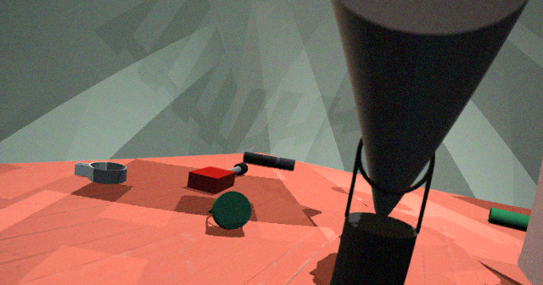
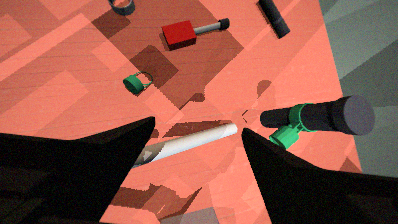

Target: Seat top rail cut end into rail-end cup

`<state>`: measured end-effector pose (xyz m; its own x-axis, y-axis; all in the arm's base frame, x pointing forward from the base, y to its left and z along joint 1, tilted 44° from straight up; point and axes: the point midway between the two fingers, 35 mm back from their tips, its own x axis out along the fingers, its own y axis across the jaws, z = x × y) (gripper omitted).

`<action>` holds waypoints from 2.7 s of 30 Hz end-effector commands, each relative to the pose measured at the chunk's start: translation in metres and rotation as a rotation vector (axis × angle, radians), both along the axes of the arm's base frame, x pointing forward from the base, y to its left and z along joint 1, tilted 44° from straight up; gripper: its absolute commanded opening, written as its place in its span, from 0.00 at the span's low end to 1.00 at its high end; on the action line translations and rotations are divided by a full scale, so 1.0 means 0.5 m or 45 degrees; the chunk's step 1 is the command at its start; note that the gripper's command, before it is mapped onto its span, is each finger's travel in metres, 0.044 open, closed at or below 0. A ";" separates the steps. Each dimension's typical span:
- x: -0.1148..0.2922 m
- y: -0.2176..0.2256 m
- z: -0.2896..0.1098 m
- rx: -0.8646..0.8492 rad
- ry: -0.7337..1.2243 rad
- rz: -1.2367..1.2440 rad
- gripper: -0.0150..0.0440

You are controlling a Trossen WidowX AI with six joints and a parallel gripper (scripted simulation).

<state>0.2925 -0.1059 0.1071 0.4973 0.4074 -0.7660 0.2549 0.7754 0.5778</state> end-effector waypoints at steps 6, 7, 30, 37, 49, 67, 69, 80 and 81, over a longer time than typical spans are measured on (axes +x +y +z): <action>-0.085 -0.055 -0.042 0.142 -0.106 0.104 1.00; -0.085 -0.055 -0.042 0.142 -0.106 0.104 1.00; -0.073 -0.218 -0.191 -0.462 -0.735 1.585 1.00; -0.085 -0.252 -0.250 -0.494 -0.944 1.912 1.00; -0.103 -0.276 -0.309 -0.636 -1.426 2.399 1.00; -0.103 -0.277 -0.309 -0.641 -1.437 2.408 1.00; -0.103 -0.277 -0.309 -0.641 -1.437 2.408 1.00; -0.096 -0.202 -0.385 -0.673 -1.427 2.531 1.00; -0.096 -0.202 -0.385 -0.673 -1.427 2.531 1.00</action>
<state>0.2459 -0.2186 -0.0751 0.0504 0.6793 -0.7321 -0.8787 -0.3183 -0.3558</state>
